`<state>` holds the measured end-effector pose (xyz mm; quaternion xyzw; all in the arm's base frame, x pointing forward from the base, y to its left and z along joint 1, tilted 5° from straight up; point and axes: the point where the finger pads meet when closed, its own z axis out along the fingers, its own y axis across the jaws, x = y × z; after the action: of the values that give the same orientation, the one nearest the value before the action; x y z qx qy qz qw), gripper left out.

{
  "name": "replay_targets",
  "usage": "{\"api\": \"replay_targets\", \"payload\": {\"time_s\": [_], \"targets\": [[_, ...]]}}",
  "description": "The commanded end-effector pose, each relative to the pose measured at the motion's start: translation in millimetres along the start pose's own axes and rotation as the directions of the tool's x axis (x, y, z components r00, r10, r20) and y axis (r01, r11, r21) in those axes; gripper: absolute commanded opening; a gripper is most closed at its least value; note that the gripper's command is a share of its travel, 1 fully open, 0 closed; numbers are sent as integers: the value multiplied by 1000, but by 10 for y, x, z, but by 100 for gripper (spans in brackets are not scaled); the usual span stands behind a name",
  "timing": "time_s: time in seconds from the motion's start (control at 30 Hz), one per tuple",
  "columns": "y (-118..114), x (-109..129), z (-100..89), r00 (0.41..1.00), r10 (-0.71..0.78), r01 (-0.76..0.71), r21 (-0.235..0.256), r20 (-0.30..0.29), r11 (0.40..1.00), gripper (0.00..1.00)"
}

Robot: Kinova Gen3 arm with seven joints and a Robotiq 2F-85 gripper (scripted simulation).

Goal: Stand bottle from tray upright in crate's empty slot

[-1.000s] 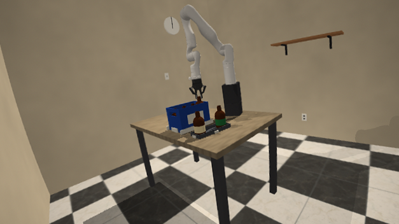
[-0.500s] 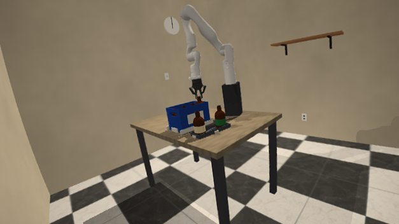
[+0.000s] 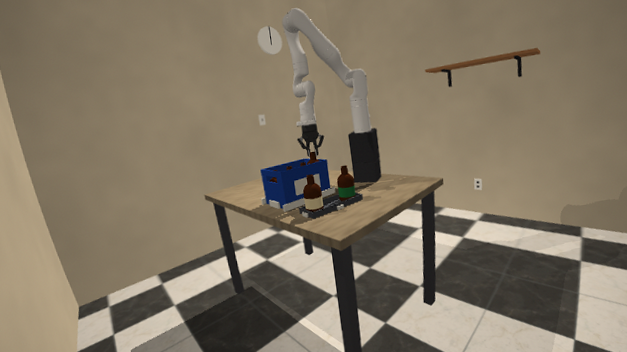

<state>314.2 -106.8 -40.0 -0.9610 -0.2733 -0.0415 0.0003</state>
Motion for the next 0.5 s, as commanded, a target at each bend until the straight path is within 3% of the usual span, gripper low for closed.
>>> {"api": "replay_targets", "payload": {"time_s": [0.0,0.47], "targets": [[-11,5,31,1000,5,-5,0,-1,1000,0],[-6,8,164,1000,5,-5,0,-1,1000,0]]}}
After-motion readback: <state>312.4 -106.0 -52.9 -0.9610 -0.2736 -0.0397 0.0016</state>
